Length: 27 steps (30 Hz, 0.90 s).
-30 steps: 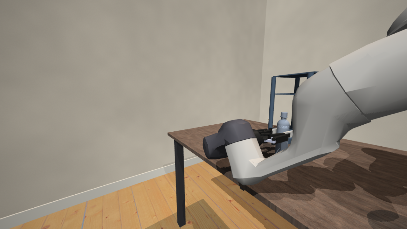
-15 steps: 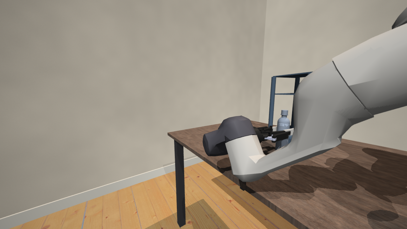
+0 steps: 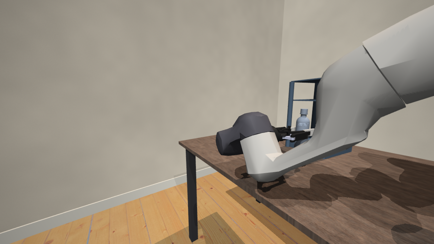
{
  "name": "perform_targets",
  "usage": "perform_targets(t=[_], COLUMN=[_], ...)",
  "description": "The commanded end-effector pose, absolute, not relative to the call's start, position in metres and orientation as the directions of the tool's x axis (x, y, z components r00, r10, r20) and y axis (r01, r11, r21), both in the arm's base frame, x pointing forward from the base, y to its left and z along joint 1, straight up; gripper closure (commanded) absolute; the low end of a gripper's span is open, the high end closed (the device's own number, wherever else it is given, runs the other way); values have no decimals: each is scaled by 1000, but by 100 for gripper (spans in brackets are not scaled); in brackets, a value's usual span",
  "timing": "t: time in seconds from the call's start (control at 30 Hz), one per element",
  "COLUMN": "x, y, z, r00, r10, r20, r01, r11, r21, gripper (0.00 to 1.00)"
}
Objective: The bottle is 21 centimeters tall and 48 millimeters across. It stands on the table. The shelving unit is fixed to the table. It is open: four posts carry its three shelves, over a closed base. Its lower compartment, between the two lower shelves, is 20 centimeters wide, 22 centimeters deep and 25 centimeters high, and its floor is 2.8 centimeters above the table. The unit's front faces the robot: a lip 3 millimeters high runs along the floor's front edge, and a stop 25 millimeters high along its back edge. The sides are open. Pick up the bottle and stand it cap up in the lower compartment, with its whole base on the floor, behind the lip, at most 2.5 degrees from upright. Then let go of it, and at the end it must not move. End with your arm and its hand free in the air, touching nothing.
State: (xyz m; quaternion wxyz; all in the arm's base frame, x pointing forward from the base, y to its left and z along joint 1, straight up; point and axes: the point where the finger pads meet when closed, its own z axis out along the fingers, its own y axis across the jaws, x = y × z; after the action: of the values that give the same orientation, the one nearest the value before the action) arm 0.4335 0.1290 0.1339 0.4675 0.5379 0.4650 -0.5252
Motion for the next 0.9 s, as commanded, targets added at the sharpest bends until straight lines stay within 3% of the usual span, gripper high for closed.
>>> perform_targets(t=[0.0, 0.87], x=[434, 433], y=[128, 121], z=[140, 141], r00=[5, 5], r10=[4, 4], r20=[-1000, -1000], r01=[992, 992], r11=[-130, -130], r21=[5, 5], gripper=[100, 100])
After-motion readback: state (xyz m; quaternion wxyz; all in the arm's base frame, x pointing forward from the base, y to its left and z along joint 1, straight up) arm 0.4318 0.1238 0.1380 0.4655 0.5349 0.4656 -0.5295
